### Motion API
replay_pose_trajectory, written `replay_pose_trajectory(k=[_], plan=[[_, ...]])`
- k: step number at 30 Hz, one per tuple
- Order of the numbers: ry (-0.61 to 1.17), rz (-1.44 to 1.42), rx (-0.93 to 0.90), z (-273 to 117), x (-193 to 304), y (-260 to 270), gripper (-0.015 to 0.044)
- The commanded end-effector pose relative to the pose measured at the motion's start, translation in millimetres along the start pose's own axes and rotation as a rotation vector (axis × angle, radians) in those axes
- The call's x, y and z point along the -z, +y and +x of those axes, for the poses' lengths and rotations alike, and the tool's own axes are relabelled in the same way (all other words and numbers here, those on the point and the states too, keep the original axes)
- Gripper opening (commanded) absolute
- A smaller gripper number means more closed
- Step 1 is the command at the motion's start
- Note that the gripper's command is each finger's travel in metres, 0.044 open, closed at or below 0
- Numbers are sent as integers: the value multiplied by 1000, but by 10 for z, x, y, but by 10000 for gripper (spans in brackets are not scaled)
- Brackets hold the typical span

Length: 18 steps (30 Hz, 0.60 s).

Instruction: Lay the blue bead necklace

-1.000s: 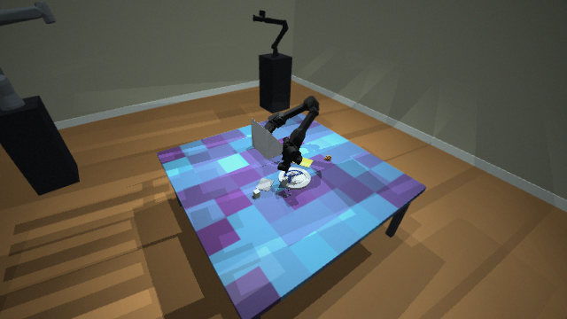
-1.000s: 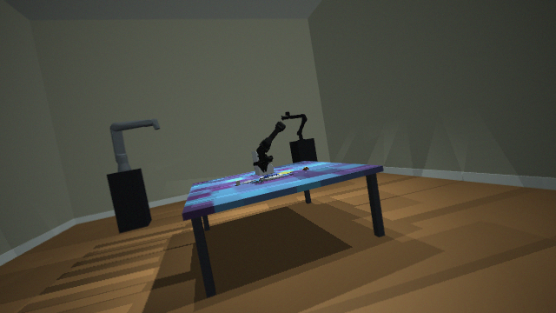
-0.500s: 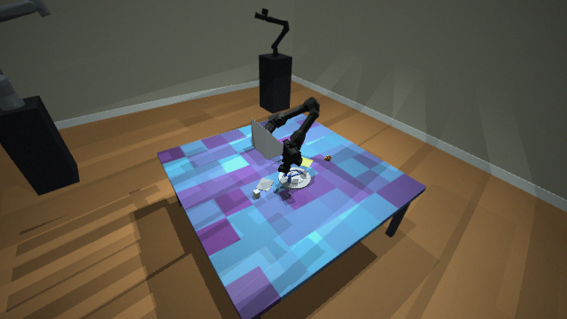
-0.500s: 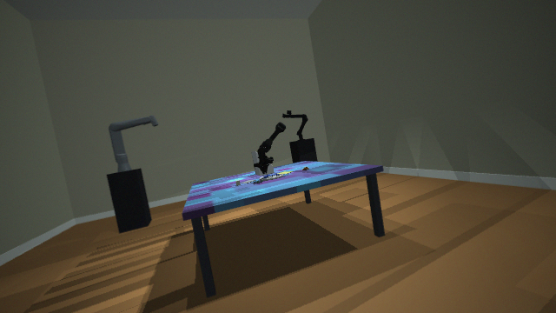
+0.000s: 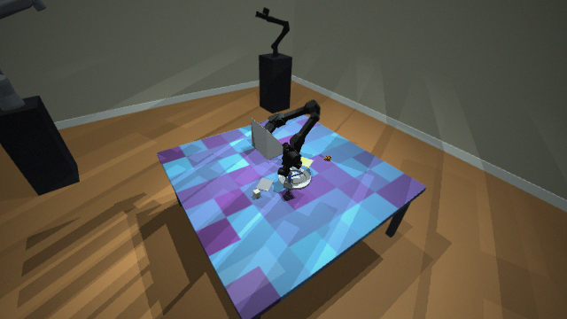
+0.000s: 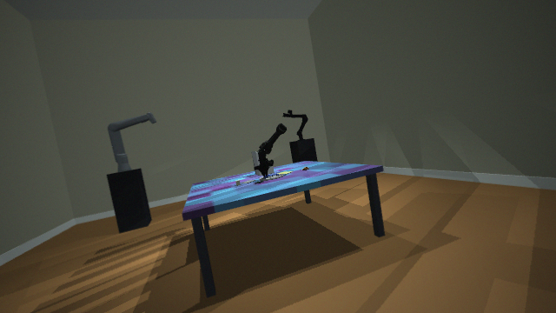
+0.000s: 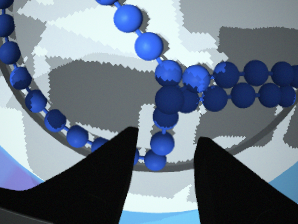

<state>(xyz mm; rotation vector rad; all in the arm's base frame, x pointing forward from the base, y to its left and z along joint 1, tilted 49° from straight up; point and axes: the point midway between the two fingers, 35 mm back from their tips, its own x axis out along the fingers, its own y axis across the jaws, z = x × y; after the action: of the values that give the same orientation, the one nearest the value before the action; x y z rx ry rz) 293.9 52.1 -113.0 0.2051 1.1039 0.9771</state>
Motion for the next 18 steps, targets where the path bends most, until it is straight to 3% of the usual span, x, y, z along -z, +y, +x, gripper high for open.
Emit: replay_pose_trajectory(k=[1,2,7,18], plan=[[-1,8,-7,36,11,14,120],[-1,8,-7,36,11,14,120],[1,1,-1,12,6,4,0],[1,1,-1,12,6,4,0]])
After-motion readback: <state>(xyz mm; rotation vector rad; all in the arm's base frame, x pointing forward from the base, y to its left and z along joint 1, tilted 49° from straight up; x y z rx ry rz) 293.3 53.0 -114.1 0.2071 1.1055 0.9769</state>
